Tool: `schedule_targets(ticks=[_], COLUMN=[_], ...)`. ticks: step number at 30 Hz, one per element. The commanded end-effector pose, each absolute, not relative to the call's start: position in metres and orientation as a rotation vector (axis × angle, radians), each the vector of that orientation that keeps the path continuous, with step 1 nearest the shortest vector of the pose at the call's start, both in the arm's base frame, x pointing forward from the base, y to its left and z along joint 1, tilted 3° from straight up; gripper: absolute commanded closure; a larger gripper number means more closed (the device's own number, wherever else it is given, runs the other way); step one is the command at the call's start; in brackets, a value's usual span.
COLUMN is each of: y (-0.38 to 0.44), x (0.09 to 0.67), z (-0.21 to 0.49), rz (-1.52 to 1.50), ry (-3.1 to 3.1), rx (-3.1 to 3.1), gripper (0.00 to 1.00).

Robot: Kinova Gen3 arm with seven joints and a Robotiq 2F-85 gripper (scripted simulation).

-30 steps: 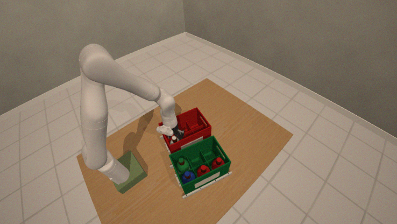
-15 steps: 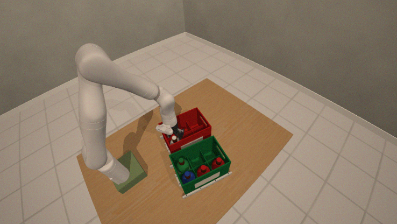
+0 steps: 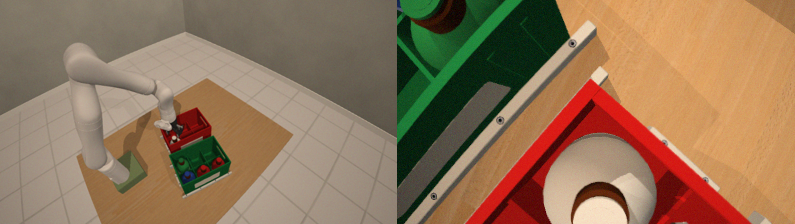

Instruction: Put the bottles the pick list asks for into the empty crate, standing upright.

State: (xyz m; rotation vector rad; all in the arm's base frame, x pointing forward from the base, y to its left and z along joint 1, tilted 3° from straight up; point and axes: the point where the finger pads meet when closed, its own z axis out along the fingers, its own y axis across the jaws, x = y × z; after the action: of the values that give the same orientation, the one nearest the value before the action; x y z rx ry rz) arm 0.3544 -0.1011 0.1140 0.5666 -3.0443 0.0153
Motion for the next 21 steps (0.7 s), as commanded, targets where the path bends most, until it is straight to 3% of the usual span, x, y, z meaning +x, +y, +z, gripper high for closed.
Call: schedule_targets(ticks=[1, 21], y=[-0.101, -0.101], x=[0.355, 0.357], z=[0.123, 0.154], rz=[0.016, 0.016], ry=[-3.045, -3.045], rx=[0.567, 0.567], gripper=[0.33, 0.33])
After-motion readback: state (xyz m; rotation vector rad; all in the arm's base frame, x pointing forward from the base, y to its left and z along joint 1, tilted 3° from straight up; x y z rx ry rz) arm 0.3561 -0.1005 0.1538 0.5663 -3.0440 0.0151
